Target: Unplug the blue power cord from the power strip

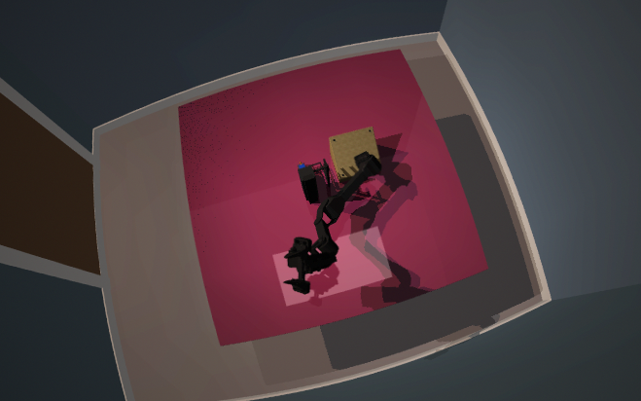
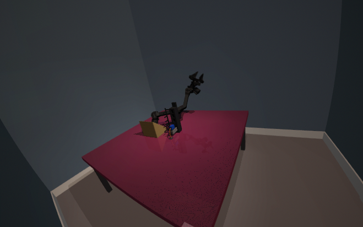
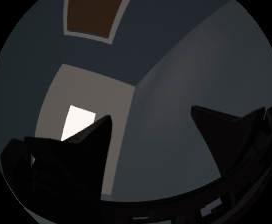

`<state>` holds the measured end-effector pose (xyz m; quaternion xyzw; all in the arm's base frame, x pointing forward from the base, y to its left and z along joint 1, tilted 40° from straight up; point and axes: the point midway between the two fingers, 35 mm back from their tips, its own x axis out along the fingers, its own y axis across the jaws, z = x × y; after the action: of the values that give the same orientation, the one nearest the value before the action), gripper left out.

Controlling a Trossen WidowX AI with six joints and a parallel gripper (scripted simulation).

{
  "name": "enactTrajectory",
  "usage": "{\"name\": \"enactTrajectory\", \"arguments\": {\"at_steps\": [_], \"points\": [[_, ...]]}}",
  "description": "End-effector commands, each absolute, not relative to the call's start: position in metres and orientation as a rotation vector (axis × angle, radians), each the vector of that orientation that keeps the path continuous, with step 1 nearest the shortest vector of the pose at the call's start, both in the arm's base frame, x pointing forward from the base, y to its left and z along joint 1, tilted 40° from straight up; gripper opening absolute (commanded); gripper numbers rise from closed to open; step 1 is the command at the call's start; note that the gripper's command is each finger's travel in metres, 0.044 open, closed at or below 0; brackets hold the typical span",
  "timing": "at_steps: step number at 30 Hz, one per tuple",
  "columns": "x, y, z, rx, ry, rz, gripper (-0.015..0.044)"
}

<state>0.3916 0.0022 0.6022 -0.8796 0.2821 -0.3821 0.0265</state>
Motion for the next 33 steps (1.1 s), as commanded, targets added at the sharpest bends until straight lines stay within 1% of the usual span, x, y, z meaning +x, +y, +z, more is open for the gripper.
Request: {"name": "enactTrajectory", "arguments": {"at_steps": [1, 3, 9, 15, 20, 23, 30, 33], "points": [[0.39, 0.002, 0.604, -2.712, 0.865, -1.186, 0.0374], [0.375, 0.003, 0.614, -2.669, 0.813, -1.23, 0.0321], [0.296, 0.013, 0.659, -2.399, 0.582, -1.412, 0.0164], [0.202, 0.009, 0.69, -2.07, 0.315, -1.531, 0.016], [0.125, -0.019, 0.702, -1.754, 0.151, -1.582, 0.016], [0.093, -0.04, 0.699, -1.667, 0.171, -1.608, 0.016], [0.027, -0.096, 0.687, -1.316, 0.044, -1.599, 0.016], [0.001, -0.13, 0.673, -1.131, -0.006, -1.573, 0.016]]}}
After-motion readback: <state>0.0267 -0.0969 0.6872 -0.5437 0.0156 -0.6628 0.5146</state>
